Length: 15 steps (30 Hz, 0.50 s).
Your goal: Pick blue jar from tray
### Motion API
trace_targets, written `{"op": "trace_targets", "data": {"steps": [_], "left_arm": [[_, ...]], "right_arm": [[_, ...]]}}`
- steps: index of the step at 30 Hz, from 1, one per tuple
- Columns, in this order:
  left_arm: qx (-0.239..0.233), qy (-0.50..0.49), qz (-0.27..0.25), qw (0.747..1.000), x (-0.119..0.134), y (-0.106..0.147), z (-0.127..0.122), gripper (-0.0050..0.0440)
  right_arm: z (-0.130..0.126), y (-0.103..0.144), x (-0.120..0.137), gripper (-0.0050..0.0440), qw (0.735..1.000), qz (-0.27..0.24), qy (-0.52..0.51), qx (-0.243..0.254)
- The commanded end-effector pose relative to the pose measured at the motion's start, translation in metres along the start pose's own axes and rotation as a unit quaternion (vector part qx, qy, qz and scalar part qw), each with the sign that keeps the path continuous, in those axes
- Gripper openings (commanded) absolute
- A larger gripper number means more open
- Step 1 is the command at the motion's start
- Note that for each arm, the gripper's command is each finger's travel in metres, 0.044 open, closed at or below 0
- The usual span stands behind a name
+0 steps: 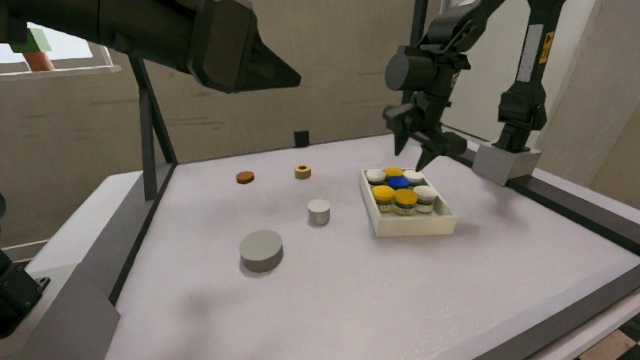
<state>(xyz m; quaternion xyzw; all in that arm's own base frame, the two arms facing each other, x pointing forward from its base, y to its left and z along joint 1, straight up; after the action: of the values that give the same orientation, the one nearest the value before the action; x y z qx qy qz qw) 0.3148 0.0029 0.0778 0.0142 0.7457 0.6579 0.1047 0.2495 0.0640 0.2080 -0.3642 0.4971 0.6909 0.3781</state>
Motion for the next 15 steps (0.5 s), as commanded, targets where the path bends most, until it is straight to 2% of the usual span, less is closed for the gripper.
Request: {"op": "trace_targets", "data": {"steps": [1, 4, 7, 15], "left_arm": [[-0.006, 0.085, -0.010, 0.996, -0.014, 0.005, -0.001, 0.0329], [-0.008, 0.149, -0.003, 0.989, -0.016, 0.003, -0.002, 0.0329], [-0.008, 0.170, 0.000, 0.985, -0.017, 0.002, -0.003, 0.0329], [-0.018, 0.335, 0.015, 0.942, -0.024, -0.003, -0.005, 0.0329]], "right_arm": [[0.003, -0.004, -0.013, 0.0440, 1.000, -0.009, 0.005, -0.010], [0.003, -0.007, -0.012, 0.0440, 1.000, -0.005, 0.008, -0.012], [0.003, -0.008, -0.012, 0.0440, 1.000, -0.003, 0.008, -0.013], [0.003, -0.010, -0.011, 0.0440, 1.000, -0.001, 0.008, -0.014]]}}
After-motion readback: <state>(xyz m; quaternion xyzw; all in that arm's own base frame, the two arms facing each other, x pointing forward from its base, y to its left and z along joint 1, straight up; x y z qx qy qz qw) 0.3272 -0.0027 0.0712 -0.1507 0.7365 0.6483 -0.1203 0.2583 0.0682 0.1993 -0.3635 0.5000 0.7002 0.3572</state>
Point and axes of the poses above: on each arm, the point midway between the two fingers, 35 mm back from their tips, its own y axis back along the fingers, its own z axis across the jaws, x = y × z, the point moved 4 cm from there along y, back along the fingers, and after that the axes turned 15 degrees about -y, right-handed, at the moved point
